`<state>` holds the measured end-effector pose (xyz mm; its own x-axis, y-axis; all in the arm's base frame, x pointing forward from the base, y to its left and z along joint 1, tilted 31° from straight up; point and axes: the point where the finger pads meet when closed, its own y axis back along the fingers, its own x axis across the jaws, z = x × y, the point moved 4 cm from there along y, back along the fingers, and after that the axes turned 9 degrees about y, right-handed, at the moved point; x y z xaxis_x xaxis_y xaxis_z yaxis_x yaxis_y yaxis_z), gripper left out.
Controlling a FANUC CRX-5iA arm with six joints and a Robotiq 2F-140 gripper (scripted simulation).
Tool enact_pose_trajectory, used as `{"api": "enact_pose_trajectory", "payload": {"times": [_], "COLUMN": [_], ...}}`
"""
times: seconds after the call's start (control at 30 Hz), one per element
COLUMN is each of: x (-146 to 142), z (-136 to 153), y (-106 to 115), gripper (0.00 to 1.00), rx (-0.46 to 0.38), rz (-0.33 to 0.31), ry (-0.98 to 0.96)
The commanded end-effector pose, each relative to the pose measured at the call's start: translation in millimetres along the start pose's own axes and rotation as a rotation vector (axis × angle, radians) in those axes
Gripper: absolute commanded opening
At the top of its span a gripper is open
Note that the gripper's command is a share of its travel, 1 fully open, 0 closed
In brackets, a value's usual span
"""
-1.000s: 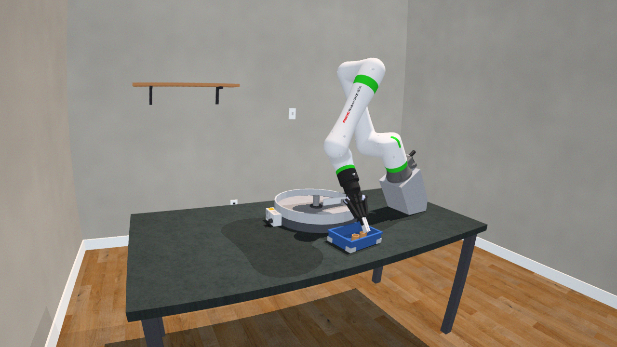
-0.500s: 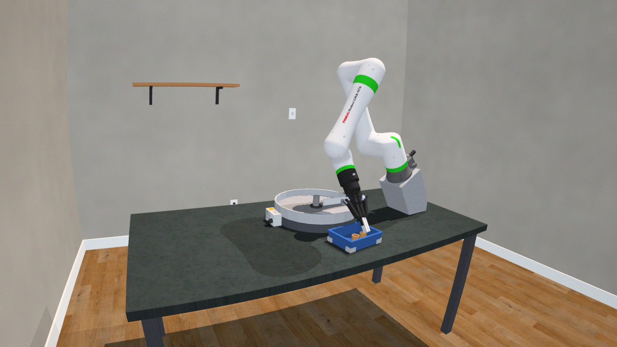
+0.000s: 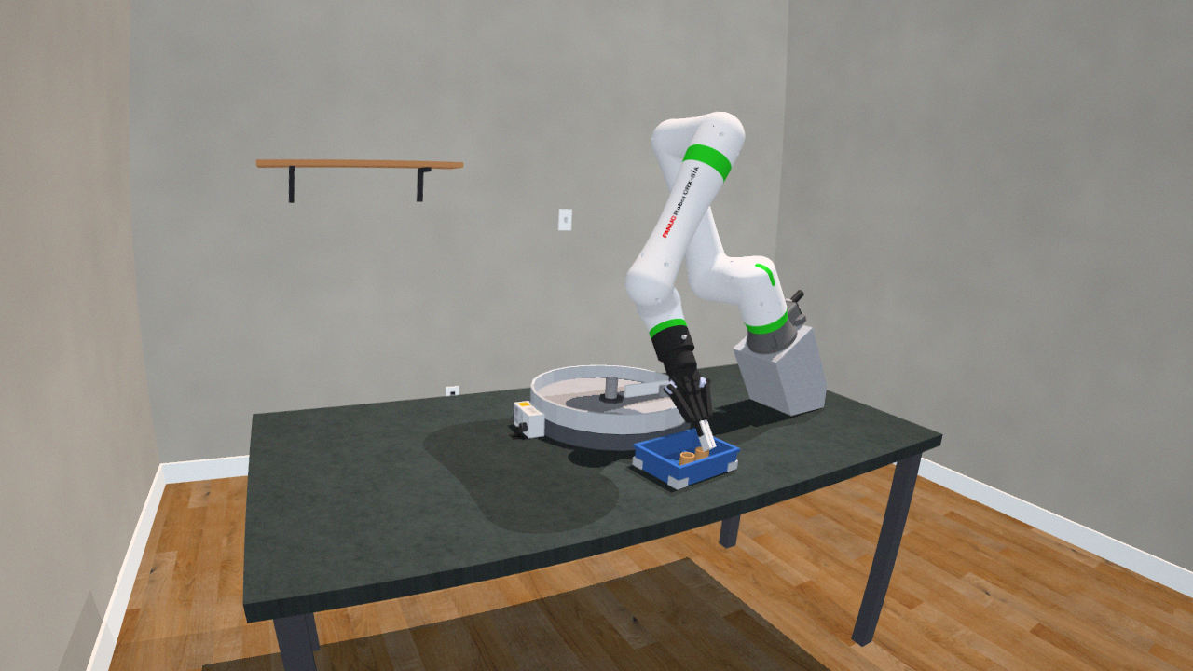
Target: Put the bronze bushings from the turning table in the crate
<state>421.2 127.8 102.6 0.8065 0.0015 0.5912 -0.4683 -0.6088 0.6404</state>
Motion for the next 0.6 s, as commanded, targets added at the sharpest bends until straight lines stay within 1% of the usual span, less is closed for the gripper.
{"api": "enact_pose_trajectory", "payload": {"times": [0.0,0.37,0.4,0.57], "x": [0.1,0.1,0.1,0.1], "z": [0.0,0.0,0.0,0.0], "y": [0.0,0.0,0.0,0.0], "gripper": [0.00,0.00,0.07,0.07], "rx": [0.000,0.000,0.000,0.000], "rz": [0.000,0.000,0.000,0.000], "ry": [0.000,0.000,0.000,0.000]}}
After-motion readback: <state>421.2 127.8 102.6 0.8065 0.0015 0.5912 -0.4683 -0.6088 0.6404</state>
